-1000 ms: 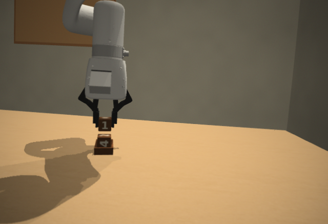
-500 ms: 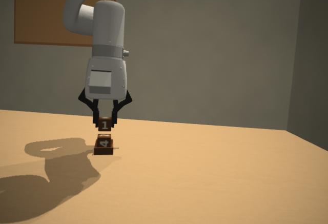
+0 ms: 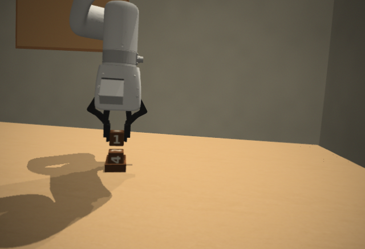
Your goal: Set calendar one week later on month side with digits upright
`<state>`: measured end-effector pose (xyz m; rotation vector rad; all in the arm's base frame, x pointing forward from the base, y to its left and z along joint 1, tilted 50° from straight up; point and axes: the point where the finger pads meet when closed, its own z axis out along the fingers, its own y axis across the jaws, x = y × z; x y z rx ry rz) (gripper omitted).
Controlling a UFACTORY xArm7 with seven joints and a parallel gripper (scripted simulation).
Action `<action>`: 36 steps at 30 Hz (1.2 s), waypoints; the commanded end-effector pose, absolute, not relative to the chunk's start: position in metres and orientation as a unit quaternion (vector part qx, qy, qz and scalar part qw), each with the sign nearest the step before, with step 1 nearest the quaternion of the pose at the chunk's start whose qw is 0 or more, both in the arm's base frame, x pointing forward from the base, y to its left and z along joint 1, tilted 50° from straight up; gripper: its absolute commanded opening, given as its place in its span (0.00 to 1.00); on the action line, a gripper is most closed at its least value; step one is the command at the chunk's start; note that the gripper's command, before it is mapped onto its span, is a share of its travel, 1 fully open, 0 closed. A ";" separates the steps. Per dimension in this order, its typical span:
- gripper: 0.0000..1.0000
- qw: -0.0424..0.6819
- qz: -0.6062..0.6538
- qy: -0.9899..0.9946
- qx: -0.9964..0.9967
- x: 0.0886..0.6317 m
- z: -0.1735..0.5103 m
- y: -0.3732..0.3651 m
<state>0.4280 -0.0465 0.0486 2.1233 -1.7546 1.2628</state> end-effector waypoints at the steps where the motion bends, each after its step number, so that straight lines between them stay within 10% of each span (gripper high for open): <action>1: 0.29 0.055 0.416 -0.578 0.700 0.429 0.049 -0.045; 36: 0.29 0.055 0.416 -0.578 0.700 0.440 0.034 -0.058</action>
